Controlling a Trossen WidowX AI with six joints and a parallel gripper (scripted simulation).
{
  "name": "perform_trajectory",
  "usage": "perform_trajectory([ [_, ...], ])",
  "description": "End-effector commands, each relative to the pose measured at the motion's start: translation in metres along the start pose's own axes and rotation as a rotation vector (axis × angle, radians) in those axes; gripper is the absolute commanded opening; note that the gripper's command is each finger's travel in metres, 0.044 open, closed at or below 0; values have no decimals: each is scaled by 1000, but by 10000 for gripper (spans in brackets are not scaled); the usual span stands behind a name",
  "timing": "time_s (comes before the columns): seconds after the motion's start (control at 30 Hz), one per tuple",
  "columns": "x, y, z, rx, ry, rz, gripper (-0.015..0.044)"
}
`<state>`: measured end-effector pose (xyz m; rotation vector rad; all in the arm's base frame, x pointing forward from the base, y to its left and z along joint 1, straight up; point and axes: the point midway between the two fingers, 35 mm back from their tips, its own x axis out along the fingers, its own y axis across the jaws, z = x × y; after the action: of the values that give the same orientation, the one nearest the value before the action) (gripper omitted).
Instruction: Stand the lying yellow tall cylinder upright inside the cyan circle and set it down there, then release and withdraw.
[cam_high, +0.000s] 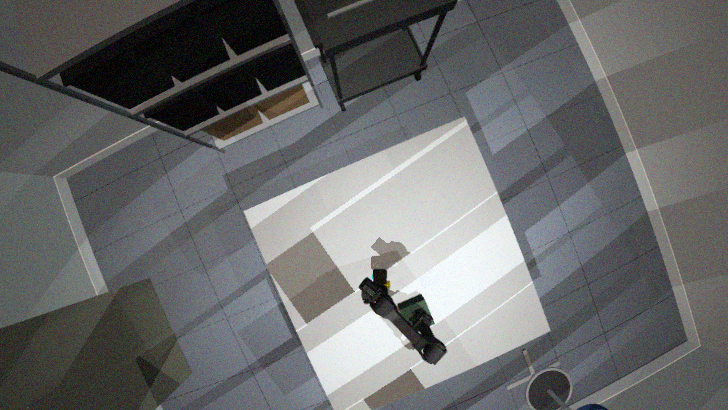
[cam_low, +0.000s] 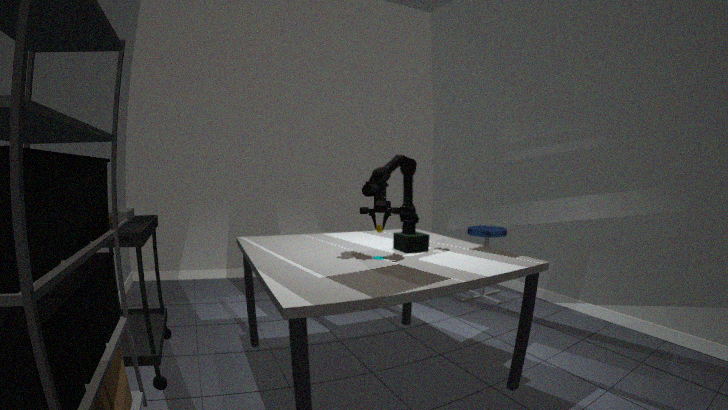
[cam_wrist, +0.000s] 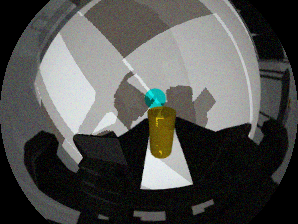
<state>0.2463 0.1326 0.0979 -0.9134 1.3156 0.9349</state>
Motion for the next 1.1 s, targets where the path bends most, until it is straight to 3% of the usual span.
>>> perform_trajectory([
  [0.0, 4, -1, 1, 16, -21, 8, 105],
  [1.07, 30, -17, 17, 120, -253, 47, 105],
])
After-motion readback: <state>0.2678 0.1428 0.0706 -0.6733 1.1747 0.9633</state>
